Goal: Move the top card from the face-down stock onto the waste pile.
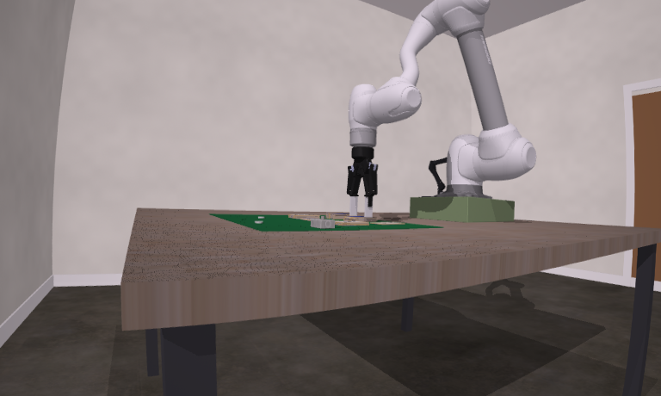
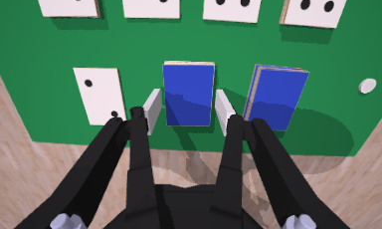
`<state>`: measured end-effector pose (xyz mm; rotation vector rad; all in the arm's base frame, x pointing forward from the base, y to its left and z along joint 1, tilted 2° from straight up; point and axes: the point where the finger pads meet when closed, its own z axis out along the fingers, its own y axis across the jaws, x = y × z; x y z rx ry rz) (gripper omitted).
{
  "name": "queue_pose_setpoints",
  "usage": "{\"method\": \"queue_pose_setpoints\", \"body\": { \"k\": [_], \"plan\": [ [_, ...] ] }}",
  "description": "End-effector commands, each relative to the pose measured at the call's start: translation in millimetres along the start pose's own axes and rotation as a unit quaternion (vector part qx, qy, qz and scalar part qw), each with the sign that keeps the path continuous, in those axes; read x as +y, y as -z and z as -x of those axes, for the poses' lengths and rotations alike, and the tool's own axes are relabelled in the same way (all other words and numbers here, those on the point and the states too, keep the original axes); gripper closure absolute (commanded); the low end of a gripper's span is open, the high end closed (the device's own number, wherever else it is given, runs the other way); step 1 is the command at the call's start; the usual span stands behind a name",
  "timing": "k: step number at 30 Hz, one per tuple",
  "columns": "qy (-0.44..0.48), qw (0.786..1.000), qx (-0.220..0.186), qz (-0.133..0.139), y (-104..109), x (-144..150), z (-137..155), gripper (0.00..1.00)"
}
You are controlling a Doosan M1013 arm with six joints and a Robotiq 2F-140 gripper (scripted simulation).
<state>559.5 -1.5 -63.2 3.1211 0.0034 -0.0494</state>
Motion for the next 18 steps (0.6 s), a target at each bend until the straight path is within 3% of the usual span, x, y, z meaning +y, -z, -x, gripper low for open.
{"method": "queue_pose_setpoints", "body": {
  "k": [1,18],
  "plan": [
    [-0.002,1.0,-0.001,-0.001,-4.3,-1.0,1.8,0.5],
    [-0.002,1.0,-0.001,-0.001,-4.3,-1.0,1.8,0.5]
  ]
}}
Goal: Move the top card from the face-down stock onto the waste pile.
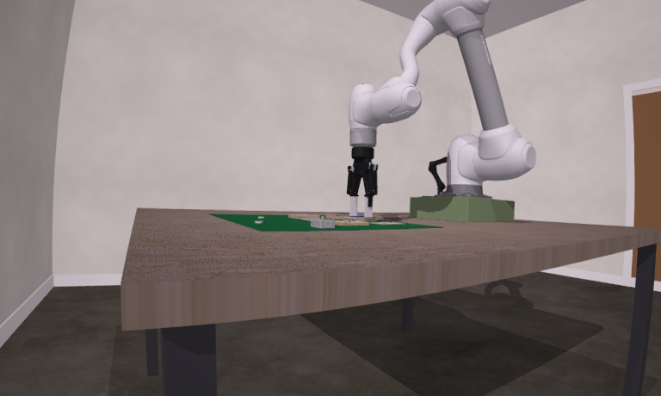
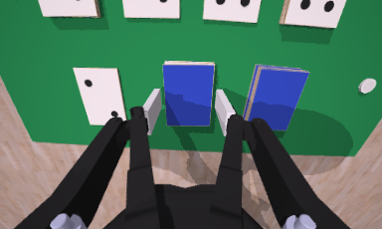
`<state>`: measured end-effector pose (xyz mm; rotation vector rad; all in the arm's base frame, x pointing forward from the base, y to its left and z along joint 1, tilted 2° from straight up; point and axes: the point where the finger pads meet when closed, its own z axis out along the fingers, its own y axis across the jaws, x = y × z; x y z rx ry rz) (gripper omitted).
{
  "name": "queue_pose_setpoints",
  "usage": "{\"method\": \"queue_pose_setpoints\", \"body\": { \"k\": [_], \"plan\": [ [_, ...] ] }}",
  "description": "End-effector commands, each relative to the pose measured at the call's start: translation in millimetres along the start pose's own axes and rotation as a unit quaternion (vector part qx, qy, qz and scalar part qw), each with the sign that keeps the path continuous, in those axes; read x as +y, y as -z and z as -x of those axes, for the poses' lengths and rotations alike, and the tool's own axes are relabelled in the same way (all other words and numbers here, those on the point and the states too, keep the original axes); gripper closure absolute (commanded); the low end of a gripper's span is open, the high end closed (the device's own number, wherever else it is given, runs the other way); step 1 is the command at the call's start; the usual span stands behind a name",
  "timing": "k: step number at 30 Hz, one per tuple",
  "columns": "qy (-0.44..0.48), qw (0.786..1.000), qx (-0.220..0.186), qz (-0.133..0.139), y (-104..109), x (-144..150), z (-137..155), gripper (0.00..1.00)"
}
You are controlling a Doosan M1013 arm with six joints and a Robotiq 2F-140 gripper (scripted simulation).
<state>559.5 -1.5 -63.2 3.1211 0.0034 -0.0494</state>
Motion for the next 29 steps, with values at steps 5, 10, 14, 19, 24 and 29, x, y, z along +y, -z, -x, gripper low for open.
{"method": "queue_pose_setpoints", "body": {
  "k": [5,10,14,19,24,29],
  "plan": [
    [-0.002,1.0,-0.001,-0.001,-4,-1,2,0.5],
    [-0.002,1.0,-0.001,-0.001,-4,-1,2,0.5],
    [-0.002,1.0,-0.001,-0.001,-4,-1,2,0.5],
    [-0.002,1.0,-0.001,-0.001,-1,-1,2,0.5],
    [-0.002,1.0,-0.001,-0.001,11,-1,2,0.5],
    [-0.002,1.0,-0.001,-0.001,33,-1,2,0.5]
  ]
}}
